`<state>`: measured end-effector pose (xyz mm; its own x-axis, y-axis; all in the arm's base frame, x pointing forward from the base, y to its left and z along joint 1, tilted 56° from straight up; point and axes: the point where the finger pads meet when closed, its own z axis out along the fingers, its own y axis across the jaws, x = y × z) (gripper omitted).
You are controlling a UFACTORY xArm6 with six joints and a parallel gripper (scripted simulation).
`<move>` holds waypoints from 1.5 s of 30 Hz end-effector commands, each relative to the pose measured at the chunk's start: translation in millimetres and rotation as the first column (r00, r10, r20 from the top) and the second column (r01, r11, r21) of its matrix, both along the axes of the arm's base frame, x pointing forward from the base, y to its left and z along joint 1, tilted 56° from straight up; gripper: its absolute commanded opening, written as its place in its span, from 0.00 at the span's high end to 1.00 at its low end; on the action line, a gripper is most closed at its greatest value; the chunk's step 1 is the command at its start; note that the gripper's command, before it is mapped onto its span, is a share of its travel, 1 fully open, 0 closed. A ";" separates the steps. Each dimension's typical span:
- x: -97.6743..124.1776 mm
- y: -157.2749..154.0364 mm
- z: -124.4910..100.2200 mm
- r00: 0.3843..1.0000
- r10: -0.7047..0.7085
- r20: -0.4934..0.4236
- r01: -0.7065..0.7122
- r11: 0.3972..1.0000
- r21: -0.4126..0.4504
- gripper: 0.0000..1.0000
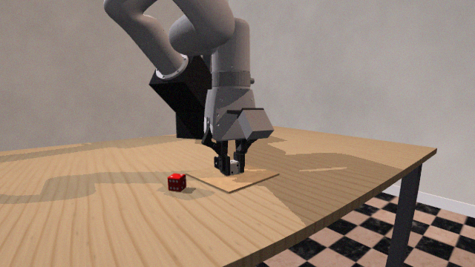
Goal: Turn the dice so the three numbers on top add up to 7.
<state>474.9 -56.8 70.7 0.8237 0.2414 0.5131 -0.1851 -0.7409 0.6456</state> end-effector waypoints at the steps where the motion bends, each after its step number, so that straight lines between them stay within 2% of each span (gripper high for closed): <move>1: 0.3 0.7 0.5 1.000 0.001 0.001 -0.001 1.000 0.001 0.75; 2: 0.3 0.7 0.5 1.000 0.001 0.001 -0.001 1.000 0.001 0.75; 3: 0.3 0.7 0.5 1.000 0.001 0.001 -0.001 1.000 0.001 0.71; 5: 0.3 0.7 0.5 1.000 0.001 0.001 -0.001 1.000 0.001 0.71; 6: 0.3 0.7 0.5 1.000 0.001 0.001 -0.001 1.000 0.001 0.67; 8: 0.3 0.7 0.5 1.000 0.001 0.001 -0.001 1.000 0.001 0.67; 9: 0.3 0.7 0.5 1.000 0.001 0.001 -0.001 1.000 0.001 0.63; 11: 0.3 0.7 0.5 1.000 0.001 0.001 -0.001 1.000 0.001 0.63; 12: 0.3 0.7 0.5 1.000 0.001 0.001 -0.001 1.000 0.001 0.58; 25: -0.1 1.3 1.0 1.000 0.001 0.001 -0.001 1.000 0.001 0.58; 33: -8.2 10.7 9.5 1.000 0.001 0.001 -0.001 1.000 0.001 0.58; 45: -40.6 48.4 43.6 1.000 0.001 0.001 -0.001 1.000 0.001 0.58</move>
